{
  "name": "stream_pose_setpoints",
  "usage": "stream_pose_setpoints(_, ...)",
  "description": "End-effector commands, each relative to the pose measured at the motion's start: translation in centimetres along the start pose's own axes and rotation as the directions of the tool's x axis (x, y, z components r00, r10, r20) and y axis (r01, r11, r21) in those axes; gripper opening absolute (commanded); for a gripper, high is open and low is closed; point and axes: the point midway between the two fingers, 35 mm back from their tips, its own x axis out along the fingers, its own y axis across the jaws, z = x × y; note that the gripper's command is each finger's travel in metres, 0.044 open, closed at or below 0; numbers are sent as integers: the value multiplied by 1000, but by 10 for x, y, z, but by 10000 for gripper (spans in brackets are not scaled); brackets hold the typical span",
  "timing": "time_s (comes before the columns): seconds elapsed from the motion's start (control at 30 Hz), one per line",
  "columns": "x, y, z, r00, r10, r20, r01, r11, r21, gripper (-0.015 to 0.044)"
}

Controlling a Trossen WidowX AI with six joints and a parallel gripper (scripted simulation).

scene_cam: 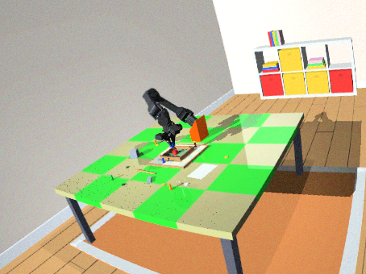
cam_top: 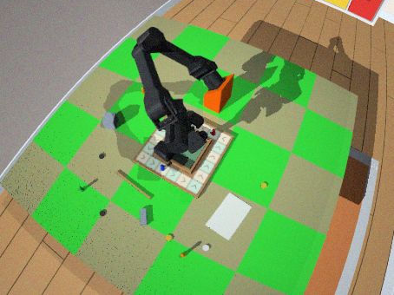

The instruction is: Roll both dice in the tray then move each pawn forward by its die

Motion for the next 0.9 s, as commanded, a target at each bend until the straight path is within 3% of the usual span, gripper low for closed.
stream_pose_setpoints(0.0, 6, 6, 16, 1000, 9, -5, -9, 992, -123, 0)
stream_pose_setpoints(0.23, 7, 8, 19, 1000, 21, 13, -19, 989, -145, 0)
stream_pose_setpoints(0.53, 16, 15, 19, 949, 142, 282, -101, 983, -154, 0)
stream_pose_setpoints(0.87, 20, 18, 22, 800, 166, 577, -83, 982, -167, 0)
